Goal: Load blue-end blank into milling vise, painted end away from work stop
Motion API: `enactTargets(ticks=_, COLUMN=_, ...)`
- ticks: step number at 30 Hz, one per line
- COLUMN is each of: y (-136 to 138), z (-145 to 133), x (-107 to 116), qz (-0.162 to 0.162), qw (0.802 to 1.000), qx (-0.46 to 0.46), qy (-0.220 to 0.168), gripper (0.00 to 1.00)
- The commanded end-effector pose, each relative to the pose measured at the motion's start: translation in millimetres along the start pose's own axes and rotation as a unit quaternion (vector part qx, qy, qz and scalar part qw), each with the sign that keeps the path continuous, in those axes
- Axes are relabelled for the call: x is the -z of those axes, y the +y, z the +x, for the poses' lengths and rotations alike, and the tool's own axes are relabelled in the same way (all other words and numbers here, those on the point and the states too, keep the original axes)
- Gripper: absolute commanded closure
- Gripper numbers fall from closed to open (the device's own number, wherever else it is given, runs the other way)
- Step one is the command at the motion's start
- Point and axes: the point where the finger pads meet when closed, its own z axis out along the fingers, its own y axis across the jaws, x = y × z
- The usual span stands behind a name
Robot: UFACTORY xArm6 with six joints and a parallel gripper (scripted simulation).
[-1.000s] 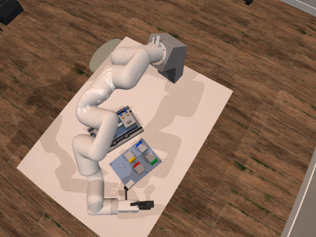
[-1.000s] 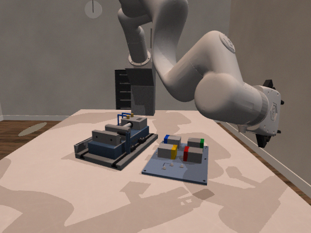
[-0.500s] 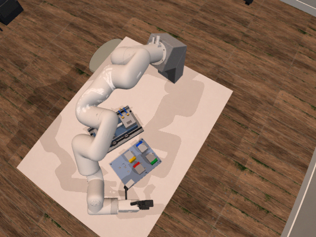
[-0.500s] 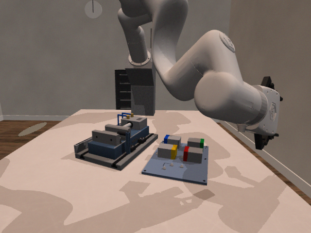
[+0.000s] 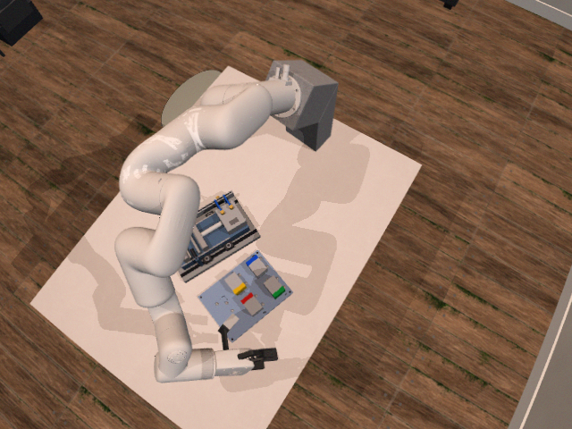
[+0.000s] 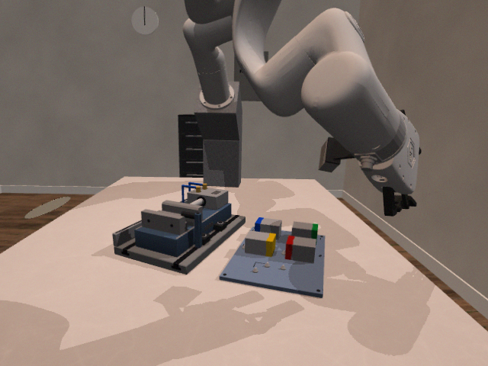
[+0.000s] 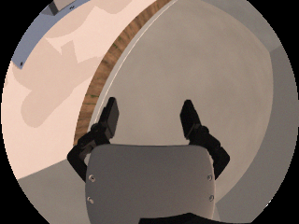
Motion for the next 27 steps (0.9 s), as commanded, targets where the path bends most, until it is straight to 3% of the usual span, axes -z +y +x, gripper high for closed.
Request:
enactTargets(ticks=1, y=4.6, z=3.9, x=4.0, qz=0.019, qw=1.000, qx=0.009, qy=0.008, gripper=0.00)
enactTargets(ticks=9, y=18.9, z=28.3, x=12.9, qz=0.100, qw=0.993, qx=0.036, qy=0.042, gripper=0.00)
enactTargets(ticks=16, y=18.9, z=28.3, x=12.9, qz=0.100, qw=0.993, qx=0.036, qy=0.042, gripper=0.00)
enactTargets(ticks=27, y=37.0, z=57.9, x=24.2, qz=0.196, qw=0.974, qx=0.070, qy=0.084, gripper=0.00)
